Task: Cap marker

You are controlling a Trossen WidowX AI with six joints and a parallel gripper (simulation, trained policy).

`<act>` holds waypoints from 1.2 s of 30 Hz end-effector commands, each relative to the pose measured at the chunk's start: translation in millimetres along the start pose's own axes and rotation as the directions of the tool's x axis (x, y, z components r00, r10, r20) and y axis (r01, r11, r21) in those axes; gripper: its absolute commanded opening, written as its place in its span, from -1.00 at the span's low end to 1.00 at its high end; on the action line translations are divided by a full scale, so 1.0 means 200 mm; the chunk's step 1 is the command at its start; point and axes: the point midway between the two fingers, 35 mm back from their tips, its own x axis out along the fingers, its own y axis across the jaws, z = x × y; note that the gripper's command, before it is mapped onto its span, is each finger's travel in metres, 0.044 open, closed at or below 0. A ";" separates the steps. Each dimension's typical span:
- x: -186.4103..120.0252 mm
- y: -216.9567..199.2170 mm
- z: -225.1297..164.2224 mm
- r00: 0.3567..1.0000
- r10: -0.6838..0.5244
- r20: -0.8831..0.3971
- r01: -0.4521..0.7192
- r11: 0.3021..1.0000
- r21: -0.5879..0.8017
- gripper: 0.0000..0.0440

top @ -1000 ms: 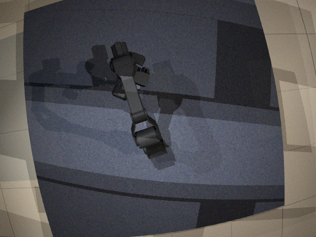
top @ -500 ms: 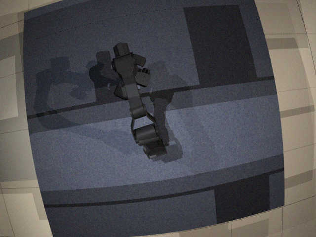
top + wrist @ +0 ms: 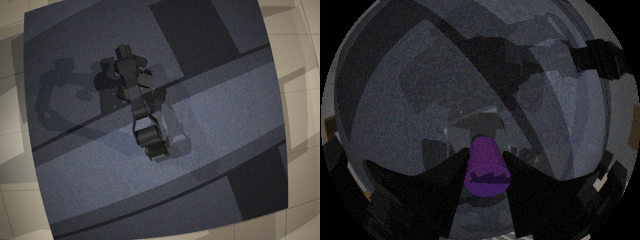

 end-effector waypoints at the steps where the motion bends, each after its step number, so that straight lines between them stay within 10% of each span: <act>1: 0.08 -0.02 0.04 0.998 -0.034 0.044 0.035 0.999 -0.021 -0.47; 36: 0.11 -0.06 0.09 0.997 -0.045 0.064 0.049 0.996 -0.069 -0.07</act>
